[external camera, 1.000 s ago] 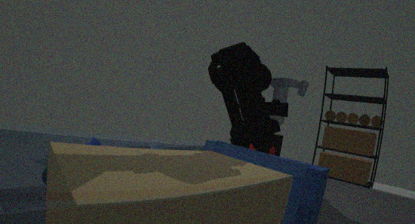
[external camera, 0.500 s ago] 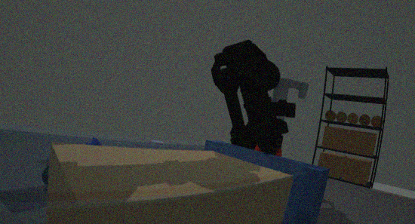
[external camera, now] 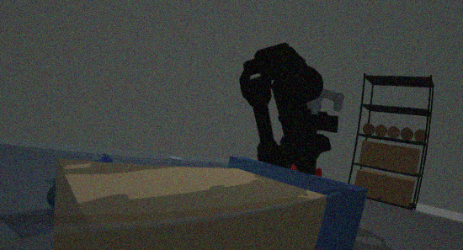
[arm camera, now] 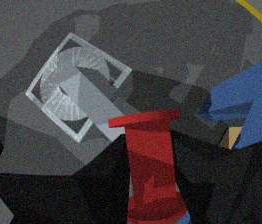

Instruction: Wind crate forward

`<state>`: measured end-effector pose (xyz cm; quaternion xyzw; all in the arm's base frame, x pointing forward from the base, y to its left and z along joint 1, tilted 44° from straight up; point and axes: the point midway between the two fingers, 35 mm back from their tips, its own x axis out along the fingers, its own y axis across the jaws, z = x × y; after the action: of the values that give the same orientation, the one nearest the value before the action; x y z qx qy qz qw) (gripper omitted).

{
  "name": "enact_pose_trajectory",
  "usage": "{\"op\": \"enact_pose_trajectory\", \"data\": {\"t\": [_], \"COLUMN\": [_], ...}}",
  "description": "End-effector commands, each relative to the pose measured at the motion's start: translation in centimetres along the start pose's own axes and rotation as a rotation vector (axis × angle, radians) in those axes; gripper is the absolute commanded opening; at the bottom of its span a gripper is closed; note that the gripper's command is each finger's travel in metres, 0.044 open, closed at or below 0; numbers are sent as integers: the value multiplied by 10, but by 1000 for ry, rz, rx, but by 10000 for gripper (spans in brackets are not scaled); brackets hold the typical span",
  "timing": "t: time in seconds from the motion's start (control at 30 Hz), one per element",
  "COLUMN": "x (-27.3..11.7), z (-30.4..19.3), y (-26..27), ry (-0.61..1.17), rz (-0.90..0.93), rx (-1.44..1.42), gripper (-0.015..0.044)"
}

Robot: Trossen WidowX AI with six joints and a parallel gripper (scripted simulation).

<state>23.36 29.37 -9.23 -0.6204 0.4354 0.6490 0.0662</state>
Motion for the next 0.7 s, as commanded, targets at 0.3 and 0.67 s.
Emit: {"op": "enact_pose_trajectory", "data": {"t": [0.3,0.67], "x": [11,17], "z": [21,36], "y": [-21,-28], "ry": [-15,-16], "rz": [-20,-20], "rx": [-2,-2], "gripper": [0,0]}}
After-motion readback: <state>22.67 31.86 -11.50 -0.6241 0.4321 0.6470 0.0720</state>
